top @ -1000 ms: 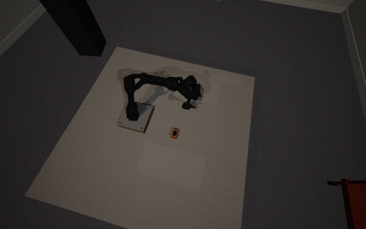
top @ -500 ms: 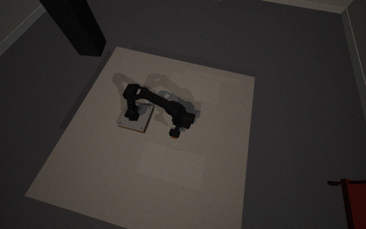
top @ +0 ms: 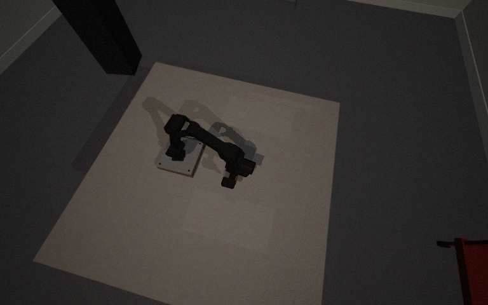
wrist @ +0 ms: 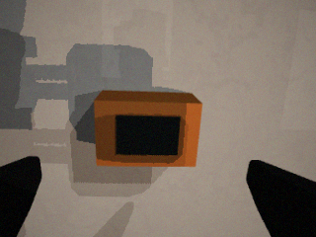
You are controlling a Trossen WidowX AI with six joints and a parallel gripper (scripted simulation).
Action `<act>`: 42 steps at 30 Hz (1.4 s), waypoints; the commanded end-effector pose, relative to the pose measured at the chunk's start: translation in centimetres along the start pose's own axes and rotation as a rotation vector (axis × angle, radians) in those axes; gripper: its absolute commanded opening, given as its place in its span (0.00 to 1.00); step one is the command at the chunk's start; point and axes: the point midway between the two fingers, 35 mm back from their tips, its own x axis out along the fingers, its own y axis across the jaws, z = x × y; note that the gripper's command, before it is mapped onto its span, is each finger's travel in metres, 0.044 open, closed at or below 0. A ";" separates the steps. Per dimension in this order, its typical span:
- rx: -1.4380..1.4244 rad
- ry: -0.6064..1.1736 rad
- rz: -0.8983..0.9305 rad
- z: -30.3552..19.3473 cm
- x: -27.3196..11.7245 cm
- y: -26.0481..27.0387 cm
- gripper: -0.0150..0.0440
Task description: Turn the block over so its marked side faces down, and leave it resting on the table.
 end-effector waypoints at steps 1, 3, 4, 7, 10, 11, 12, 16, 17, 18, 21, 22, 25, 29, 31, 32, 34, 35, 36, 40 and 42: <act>-0.003 0.006 0.005 -0.2 1.0 0.0 1.00; -0.003 0.006 0.005 -0.2 1.5 0.0 1.00; -0.003 0.006 0.005 -0.2 2.0 -0.1 1.00; -0.003 0.007 0.005 -0.2 2.5 -0.1 1.00; -0.003 0.007 0.005 -0.2 2.5 -0.1 1.00; -0.003 0.007 0.005 -0.2 2.6 -0.1 1.00; -0.003 0.007 0.005 -0.2 2.7 -0.1 1.00; -0.003 0.007 0.005 -0.2 3.4 -0.1 1.00; -0.003 0.007 0.005 -0.2 3.6 -0.1 1.00; -0.003 0.007 0.005 -0.2 3.7 -0.1 1.00; -0.003 0.007 0.005 -0.2 4.2 -0.1 1.00; -0.003 0.007 0.005 -0.2 4.4 -0.1 1.00; -0.003 0.007 0.005 -0.2 4.9 -0.1 1.00; -0.003 0.007 0.005 -0.2 5.5 -0.1 1.00; -0.003 0.007 0.005 -0.3 5.7 -0.1 1.00; -0.003 0.007 0.005 -0.3 5.8 -0.1 1.00; -0.003 0.007 0.005 -0.3 5.8 -0.1 0.91; -0.003 0.007 0.005 -0.3 5.8 -0.1 0.87; -0.003 0.007 0.005 -0.3 5.8 -0.1 0.82; -0.003 0.007 0.005 -0.3 5.8 -0.1 0.71; -0.003 0.007 0.005 -0.3 5.8 -0.1 0.69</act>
